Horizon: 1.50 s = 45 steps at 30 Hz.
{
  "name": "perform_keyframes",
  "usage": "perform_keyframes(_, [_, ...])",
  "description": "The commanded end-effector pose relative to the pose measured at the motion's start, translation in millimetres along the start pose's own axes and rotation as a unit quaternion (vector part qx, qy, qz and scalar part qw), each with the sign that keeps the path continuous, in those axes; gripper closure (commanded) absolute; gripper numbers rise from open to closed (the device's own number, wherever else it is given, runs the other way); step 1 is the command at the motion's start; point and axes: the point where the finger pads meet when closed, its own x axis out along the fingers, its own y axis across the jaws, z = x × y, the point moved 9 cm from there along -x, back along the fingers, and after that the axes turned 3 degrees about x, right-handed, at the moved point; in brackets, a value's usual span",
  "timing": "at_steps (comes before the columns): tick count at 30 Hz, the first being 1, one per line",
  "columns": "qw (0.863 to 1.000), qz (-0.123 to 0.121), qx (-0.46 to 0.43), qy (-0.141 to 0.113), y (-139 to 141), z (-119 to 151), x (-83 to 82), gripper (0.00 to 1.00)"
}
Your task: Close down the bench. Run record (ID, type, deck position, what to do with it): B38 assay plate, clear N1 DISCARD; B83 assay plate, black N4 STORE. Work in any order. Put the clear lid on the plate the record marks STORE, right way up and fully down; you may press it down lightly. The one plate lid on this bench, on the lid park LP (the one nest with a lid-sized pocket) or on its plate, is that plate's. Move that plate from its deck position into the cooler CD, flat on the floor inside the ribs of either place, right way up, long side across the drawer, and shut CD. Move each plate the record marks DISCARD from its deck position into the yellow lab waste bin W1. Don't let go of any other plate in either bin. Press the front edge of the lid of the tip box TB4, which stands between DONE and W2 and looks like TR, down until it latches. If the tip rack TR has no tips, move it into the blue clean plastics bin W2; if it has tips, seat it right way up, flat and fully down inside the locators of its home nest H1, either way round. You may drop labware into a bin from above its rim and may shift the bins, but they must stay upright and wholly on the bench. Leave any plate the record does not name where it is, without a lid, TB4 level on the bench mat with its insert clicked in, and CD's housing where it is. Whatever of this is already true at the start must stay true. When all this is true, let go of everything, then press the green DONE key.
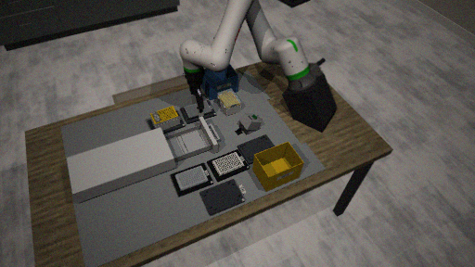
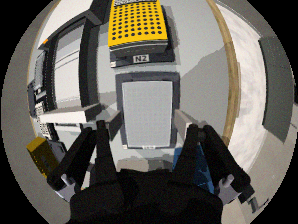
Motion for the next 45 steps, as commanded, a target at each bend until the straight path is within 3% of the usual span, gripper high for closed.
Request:
perform_keyframes(1, [1.000, 0.000, 0.000, 0.000, -0.1, -0.2, -0.2, 0.34])
perform_keyframes(7, [1.000, 0.000, 0.000, 0.000, -0.1, -0.2, -0.2, 0.34])
perform_keyframes(45, [1.000, 0.000, 0.000, 0.000, -0.1, -0.1, -45.5, 0.34])
